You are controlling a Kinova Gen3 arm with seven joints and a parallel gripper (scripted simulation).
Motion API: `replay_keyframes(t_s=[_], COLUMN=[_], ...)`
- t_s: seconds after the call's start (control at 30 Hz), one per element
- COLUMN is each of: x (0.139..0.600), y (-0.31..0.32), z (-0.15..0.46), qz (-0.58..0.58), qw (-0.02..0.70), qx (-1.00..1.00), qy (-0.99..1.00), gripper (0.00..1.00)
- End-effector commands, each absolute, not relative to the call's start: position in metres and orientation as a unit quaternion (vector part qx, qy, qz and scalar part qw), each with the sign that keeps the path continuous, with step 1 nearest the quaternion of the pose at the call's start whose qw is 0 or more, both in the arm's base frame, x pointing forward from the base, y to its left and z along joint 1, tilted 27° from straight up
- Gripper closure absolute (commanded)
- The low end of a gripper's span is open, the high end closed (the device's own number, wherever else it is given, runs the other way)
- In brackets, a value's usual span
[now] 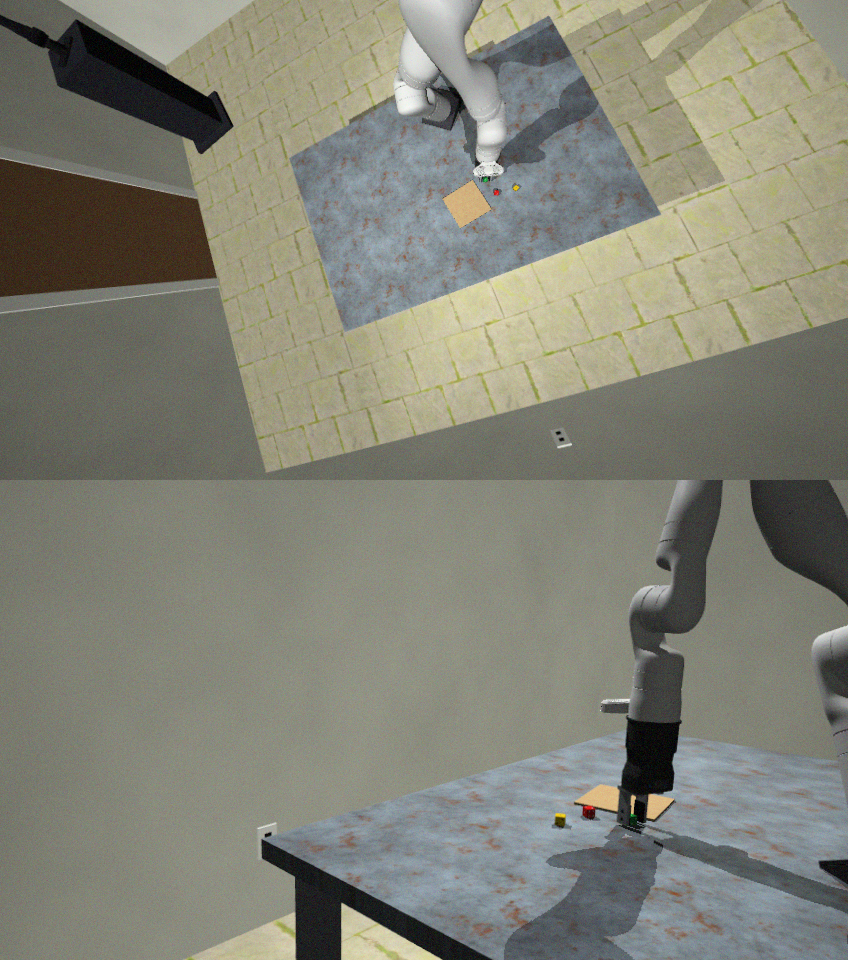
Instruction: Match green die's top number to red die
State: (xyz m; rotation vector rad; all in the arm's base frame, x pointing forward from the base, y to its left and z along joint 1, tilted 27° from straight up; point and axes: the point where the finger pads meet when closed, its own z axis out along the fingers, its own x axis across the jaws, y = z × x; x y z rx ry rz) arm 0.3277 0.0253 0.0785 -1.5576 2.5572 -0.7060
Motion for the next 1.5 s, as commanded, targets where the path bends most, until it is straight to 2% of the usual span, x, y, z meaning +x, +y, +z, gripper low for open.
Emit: replay_keyframes(t_s=[0.0, 1.07, 1.1, 1.47], x=[0.3277, 0.3277, 0.3277, 0.3277], y=[0.0249, 0.0249, 0.0249, 0.0249], z=[0.0783, 0.0783, 0.0783, 0.0783], qz=[-0.23, -0.23, -0.23, -0.23], qw=[0.032, 0.032, 0.032, 0.032], qx=[-0.506, -0.506, -0.506, -0.506], qy=[0.831, 0.831, 0.831, 0.831], gripper=[0.36, 0.36, 0.66, 0.66])
